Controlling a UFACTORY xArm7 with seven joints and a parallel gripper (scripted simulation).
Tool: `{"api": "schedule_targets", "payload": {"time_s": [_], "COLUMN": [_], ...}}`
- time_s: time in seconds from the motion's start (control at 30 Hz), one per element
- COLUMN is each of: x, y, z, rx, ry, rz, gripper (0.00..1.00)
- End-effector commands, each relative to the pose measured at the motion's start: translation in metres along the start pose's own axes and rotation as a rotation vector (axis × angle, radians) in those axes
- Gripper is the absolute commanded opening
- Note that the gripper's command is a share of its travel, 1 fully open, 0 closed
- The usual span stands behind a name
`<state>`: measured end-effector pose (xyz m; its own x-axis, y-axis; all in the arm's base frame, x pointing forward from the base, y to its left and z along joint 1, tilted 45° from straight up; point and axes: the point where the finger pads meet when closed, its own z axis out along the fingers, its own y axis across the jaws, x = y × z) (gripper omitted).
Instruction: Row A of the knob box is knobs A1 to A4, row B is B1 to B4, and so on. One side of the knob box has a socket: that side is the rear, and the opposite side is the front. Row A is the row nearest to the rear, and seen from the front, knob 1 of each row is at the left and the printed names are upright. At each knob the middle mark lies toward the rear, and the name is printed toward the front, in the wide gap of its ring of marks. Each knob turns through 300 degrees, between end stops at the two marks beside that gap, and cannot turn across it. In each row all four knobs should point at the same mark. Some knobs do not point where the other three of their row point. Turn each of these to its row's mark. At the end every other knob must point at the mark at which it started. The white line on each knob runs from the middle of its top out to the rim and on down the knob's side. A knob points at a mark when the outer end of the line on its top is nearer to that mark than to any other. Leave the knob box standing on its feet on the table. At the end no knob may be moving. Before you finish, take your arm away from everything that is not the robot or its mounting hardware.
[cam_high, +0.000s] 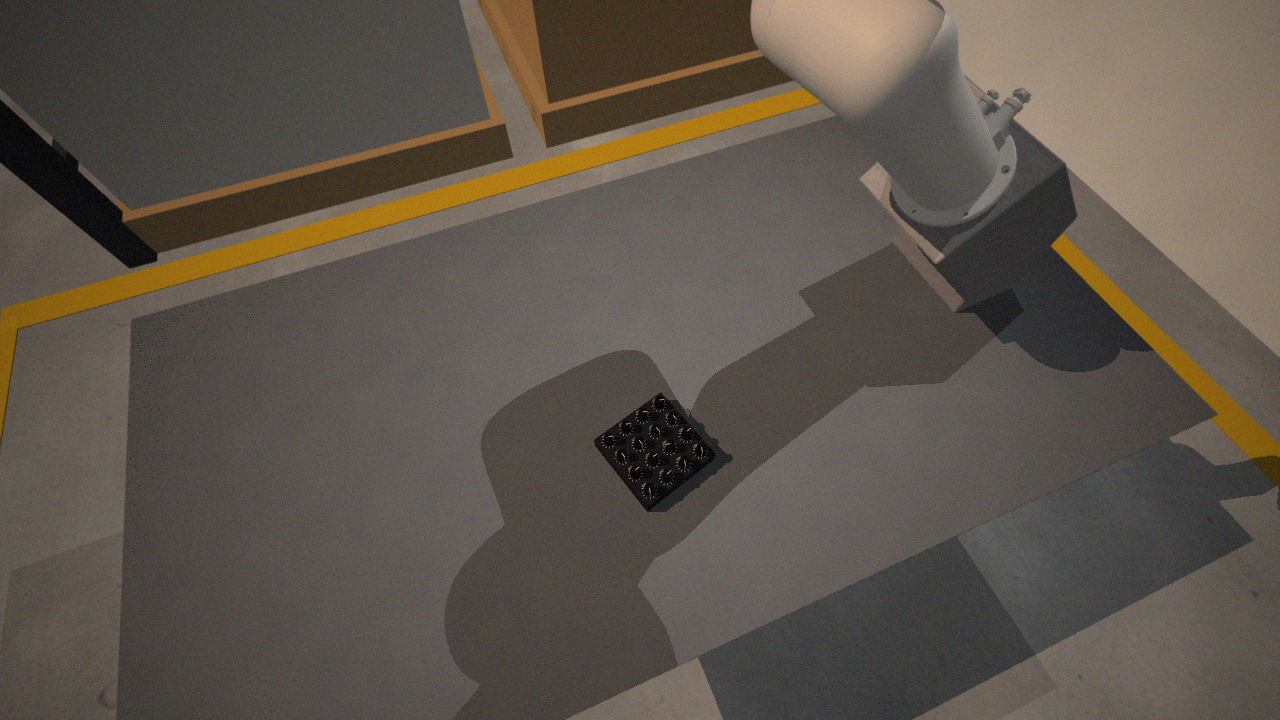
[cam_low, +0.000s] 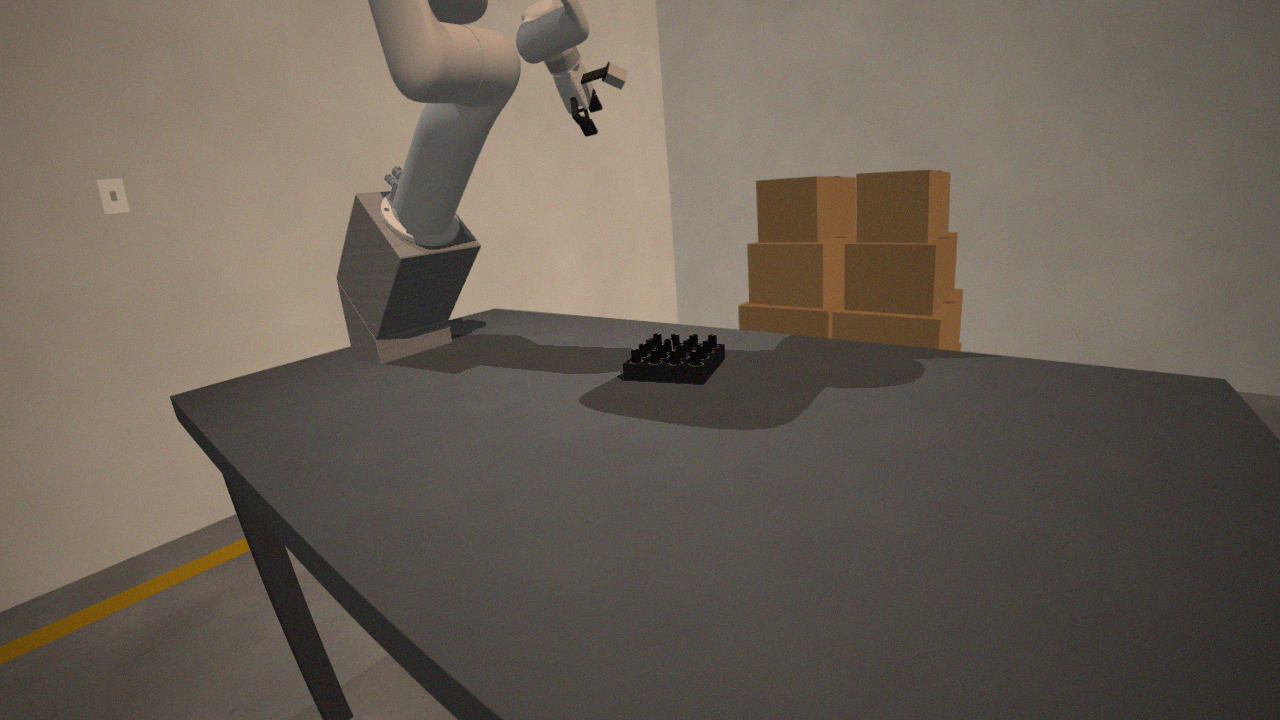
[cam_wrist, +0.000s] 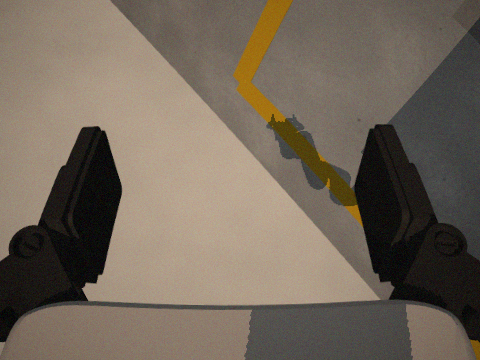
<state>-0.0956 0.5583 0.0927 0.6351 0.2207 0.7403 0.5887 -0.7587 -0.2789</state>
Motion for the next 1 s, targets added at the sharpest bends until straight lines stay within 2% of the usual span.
{"api": "schedule_targets", "payload": {"time_s": [0.0, 0.6, 0.67, 0.73, 0.97], "x": [0.0, 0.002, 0.014, 0.041, 0.092], "y": [-0.002, -0.004, 0.0, 0.008, 0.028], "z": [-0.001, -0.002, 0.001, 0.005, 0.013], "rx": [0.004, 0.007, 0.001, -0.014, -0.047], "ry": [-0.001, 0.0, 0.011, 0.034, 0.075], "rz": [0.001, 0.001, -0.001, -0.004, -0.011], "gripper": [1.0, 1.0, 1.0, 1.0, 1.0]}}
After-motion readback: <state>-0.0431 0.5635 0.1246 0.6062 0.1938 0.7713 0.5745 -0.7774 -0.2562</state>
